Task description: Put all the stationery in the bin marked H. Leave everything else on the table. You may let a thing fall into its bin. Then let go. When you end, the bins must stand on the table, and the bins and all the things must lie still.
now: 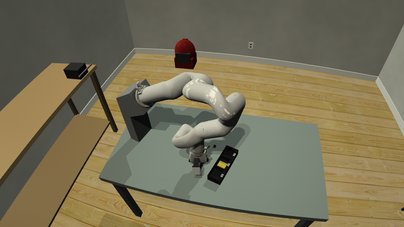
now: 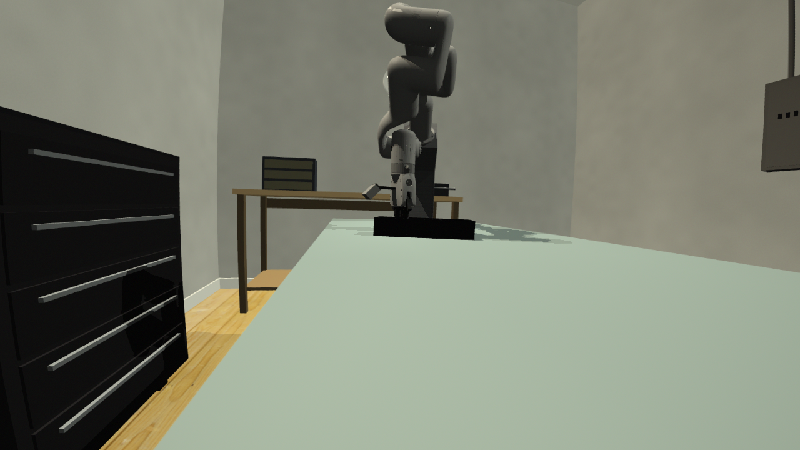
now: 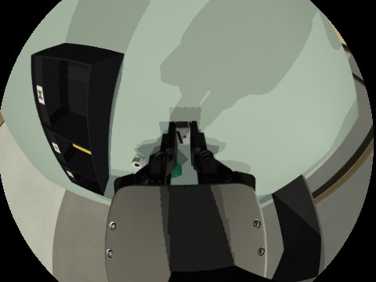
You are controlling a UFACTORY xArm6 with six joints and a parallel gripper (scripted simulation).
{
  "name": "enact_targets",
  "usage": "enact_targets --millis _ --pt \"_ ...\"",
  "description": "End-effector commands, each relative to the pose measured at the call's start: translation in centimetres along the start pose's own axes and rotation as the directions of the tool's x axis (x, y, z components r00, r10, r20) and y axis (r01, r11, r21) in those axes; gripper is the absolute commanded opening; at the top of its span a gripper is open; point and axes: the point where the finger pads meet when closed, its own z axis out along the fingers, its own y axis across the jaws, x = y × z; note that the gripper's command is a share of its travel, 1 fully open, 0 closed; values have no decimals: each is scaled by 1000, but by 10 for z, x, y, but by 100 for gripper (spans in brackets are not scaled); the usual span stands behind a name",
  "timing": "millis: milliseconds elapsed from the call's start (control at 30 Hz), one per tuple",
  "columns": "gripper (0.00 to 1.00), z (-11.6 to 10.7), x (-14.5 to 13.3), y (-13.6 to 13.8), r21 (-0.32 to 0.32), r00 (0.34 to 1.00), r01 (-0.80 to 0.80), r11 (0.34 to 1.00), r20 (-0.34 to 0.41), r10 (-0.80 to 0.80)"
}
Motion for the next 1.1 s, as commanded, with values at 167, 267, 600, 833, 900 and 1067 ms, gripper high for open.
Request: enact_targets --millis 167,267,600,833,900,1067 --pt "0 0 0 0 0 1000 0 1000 0 0" --pt "0 0 0 0 0 1000 0 1000 0 0" --pt "0 -4 0 0 0 1000 0 1000 0 0" --pt "0 -27 0 0 0 1000 0 1000 0 0" --pt "0 -27 0 0 0 1000 0 1000 0 0" --pt "0 -44 0 0 0 1000 0 1000 0 0"
